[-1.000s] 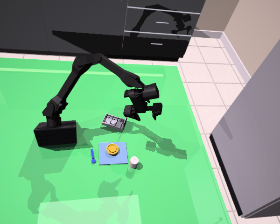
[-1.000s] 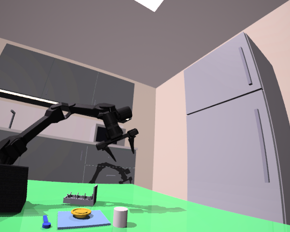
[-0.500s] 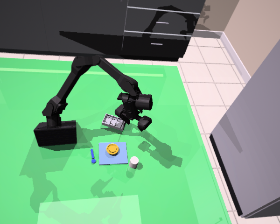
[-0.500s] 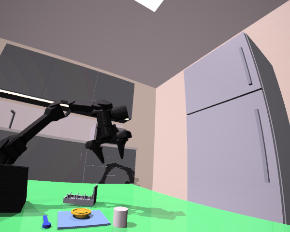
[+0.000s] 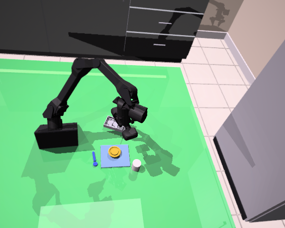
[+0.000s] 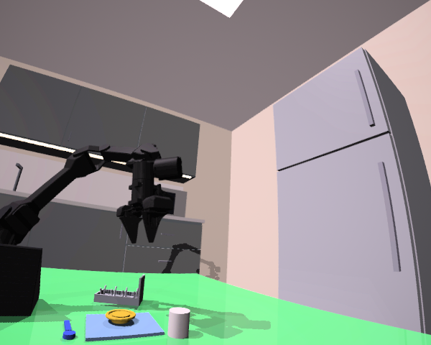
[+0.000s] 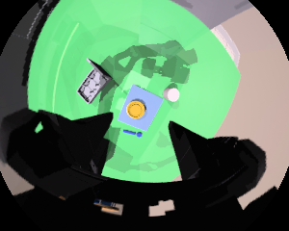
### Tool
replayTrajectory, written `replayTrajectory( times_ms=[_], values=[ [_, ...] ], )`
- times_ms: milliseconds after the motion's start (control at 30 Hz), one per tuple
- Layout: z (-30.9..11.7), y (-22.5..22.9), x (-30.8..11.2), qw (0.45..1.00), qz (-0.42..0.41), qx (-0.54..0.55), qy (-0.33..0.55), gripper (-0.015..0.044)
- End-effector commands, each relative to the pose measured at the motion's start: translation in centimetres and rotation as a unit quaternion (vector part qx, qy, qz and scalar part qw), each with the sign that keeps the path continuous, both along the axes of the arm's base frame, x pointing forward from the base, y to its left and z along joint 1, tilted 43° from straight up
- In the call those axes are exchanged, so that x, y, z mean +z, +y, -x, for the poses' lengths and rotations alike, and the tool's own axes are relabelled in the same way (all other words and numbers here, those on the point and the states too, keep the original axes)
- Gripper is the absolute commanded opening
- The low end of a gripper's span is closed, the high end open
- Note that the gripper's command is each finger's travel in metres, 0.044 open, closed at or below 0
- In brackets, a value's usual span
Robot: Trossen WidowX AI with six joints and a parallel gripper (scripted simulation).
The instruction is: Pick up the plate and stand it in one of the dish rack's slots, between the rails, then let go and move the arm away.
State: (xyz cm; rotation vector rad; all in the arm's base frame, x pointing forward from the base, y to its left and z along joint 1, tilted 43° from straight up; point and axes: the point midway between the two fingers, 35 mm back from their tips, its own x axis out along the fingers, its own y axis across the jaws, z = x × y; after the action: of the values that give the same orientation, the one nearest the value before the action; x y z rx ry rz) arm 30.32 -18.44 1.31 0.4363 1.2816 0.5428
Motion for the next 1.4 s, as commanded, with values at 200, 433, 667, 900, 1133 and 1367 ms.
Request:
replayTrajectory(
  times_ms=[200, 433, 667, 900, 1133, 1367],
  values=[
    [3.4, 0.9, -0.2, 0.990, -0.054, -0.061, 0.112, 0.0400],
    [2.6, 2.5, -2.5, 0.990, -0.053, -0.061, 0.112, 0.0400],
    [1.6, 8.4, -8.6, 0.990, -0.056, -0.060, 0.111, 0.0400],
    [1.7, 8.3, -9.2, 0.990, -0.056, -0.060, 0.111, 0.0400],
    [1.5, 9.0, -10.1, 0.990, -0.056, -0.060, 0.111, 0.0400],
    [1.4, 9.8, -11.0, 0.990, -0.056, -0.060, 0.111, 0.0400]
  ],
)
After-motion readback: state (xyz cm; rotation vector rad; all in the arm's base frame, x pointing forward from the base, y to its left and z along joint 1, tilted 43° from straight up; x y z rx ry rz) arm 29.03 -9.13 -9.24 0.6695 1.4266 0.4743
